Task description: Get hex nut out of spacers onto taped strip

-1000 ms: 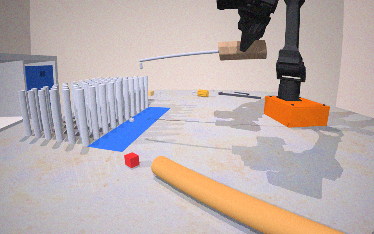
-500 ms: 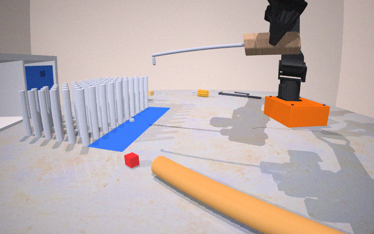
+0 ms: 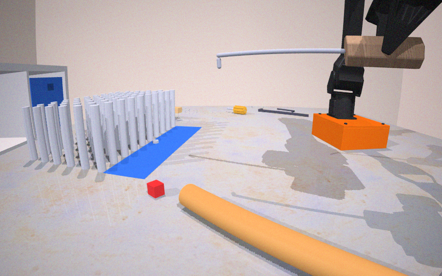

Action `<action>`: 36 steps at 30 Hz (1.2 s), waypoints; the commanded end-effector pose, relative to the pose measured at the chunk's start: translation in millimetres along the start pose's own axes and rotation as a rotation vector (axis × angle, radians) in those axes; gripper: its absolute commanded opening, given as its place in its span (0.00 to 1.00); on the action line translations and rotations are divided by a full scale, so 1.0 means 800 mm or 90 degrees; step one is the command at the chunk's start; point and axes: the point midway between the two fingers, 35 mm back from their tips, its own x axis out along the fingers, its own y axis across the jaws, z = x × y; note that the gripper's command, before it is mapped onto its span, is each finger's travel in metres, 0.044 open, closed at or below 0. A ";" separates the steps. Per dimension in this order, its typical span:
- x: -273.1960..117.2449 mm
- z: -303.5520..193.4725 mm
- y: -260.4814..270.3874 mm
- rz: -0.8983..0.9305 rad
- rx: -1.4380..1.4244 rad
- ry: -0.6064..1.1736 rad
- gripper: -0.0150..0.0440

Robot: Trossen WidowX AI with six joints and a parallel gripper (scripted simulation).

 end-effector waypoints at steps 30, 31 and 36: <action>-0.009 -0.095 0.020 0.016 0.042 -0.040 0.25; -0.008 -0.096 0.020 0.016 0.042 -0.040 0.25; -0.002 -0.098 0.021 0.016 0.042 -0.040 0.25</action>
